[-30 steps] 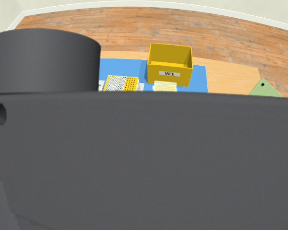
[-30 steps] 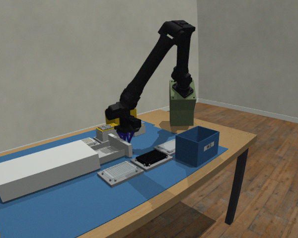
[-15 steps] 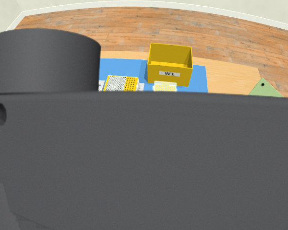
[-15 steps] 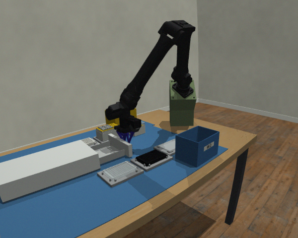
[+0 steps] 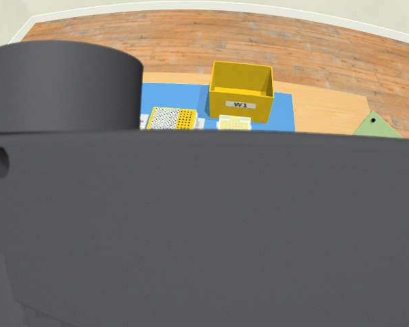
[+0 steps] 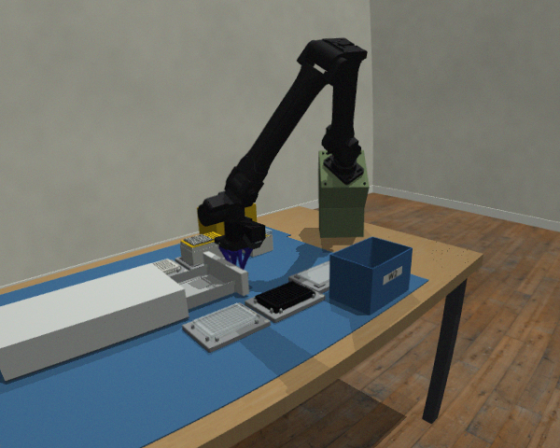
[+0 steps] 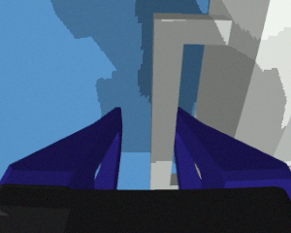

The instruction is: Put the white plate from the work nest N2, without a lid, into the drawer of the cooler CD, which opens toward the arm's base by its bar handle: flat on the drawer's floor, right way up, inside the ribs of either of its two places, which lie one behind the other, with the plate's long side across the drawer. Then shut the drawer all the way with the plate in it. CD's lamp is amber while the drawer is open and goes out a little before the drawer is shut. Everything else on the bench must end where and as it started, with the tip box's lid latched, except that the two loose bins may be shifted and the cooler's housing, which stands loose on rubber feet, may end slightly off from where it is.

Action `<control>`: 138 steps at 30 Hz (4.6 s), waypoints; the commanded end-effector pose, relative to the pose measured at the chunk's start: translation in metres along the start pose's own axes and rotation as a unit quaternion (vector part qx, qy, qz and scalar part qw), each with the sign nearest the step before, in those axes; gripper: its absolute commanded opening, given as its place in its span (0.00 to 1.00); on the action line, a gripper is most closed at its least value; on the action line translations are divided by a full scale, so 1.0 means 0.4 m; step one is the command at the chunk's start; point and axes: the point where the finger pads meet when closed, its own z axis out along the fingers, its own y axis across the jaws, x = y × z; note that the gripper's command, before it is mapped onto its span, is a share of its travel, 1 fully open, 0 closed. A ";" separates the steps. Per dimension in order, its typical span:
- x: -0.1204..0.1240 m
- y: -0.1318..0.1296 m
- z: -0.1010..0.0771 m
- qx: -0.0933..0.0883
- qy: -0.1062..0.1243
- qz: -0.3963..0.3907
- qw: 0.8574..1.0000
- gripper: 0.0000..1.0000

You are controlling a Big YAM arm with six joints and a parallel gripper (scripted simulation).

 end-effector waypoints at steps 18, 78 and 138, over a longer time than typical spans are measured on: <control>-0.024 0.020 -0.016 -0.005 -0.005 0.004 1.000 0.30; -0.024 0.020 -0.016 -0.005 -0.005 0.004 1.000 0.30; 0.005 0.013 -0.183 0.003 0.002 0.003 1.000 0.30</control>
